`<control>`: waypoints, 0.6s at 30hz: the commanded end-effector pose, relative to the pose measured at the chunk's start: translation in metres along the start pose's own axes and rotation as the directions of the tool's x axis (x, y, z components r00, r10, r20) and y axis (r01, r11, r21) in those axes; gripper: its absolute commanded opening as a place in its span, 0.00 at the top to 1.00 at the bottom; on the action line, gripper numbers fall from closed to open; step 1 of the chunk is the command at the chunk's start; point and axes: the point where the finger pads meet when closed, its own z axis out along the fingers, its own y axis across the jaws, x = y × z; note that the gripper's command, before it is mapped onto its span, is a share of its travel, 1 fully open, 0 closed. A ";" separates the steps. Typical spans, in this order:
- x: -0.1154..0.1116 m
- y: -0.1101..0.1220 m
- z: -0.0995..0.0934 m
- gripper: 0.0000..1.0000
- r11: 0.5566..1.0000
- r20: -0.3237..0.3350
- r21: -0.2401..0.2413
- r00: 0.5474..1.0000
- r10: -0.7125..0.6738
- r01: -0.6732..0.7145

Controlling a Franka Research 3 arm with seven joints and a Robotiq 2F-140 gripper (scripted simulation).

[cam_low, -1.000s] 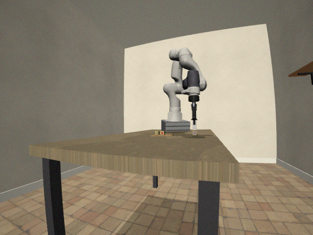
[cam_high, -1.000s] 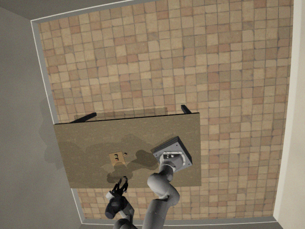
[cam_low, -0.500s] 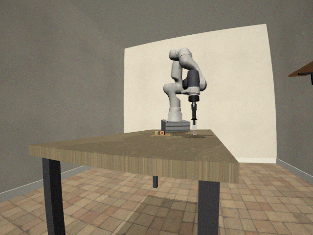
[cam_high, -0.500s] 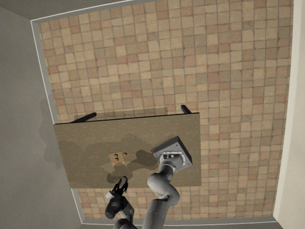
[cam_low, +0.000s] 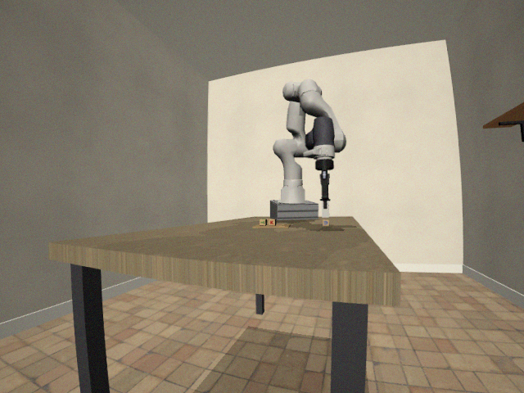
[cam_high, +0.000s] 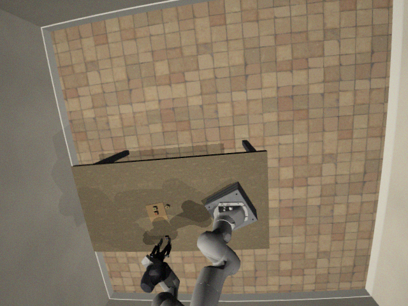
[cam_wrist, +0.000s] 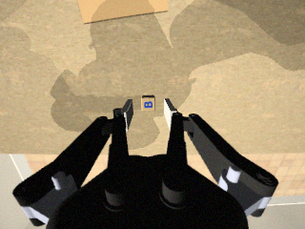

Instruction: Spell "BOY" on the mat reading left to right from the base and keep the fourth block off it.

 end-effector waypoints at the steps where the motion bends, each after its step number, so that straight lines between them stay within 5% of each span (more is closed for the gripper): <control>1: 0.001 -0.001 0.000 0.63 1.000 0.002 0.002 1.000 0.001 -0.001; 18: 0.001 -0.001 0.012 0.63 1.000 0.002 0.002 1.000 0.001 -0.001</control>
